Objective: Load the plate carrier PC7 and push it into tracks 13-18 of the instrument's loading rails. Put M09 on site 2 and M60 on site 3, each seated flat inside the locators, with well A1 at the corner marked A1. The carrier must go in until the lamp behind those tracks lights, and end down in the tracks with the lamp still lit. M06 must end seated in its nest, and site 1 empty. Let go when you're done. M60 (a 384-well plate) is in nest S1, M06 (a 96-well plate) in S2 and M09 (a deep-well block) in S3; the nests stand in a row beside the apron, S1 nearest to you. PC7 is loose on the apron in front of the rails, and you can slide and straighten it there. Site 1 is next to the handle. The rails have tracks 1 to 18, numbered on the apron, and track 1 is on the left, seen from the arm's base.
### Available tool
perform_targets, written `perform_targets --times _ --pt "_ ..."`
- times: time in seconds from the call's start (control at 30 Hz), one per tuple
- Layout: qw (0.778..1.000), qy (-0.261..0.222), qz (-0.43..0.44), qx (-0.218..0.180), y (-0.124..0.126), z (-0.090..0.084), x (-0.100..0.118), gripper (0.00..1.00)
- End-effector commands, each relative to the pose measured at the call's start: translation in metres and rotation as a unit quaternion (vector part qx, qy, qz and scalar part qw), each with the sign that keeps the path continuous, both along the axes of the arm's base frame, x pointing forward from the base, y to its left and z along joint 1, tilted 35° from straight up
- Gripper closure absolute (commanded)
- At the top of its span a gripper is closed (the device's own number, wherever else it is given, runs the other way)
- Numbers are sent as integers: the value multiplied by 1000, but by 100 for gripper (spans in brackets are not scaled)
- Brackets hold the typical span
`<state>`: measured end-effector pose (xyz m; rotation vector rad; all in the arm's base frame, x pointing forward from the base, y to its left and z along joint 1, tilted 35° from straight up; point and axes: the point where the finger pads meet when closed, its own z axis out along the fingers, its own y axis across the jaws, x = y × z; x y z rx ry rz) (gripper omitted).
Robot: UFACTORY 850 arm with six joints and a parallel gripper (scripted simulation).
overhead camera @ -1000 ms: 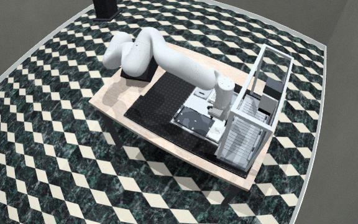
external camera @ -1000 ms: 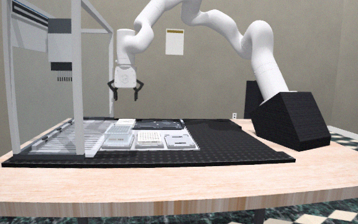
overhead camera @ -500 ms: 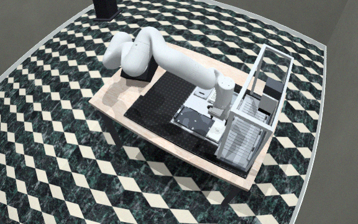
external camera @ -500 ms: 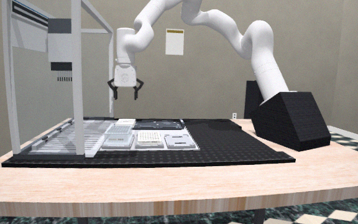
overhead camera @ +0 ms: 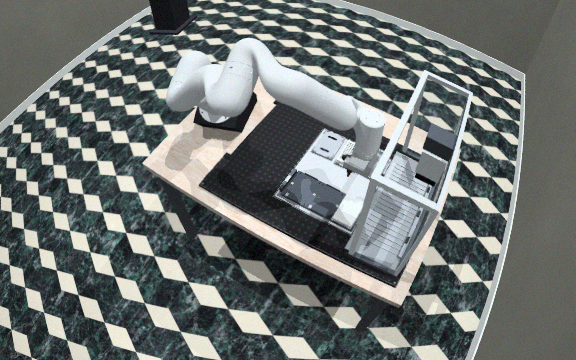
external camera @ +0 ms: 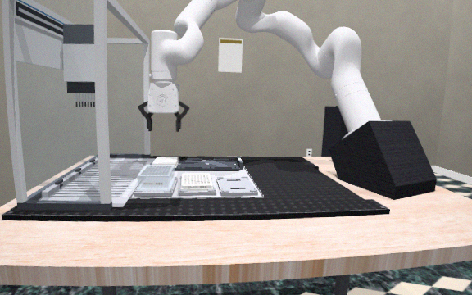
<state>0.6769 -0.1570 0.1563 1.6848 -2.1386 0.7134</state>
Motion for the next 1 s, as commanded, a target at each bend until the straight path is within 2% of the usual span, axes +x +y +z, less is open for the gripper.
perform_targets --times 0.0,0.97 --pt "1000 -1 -1 0 7 -2 3 0" --pt "1000 -1 0 0 125 -63 30 0"
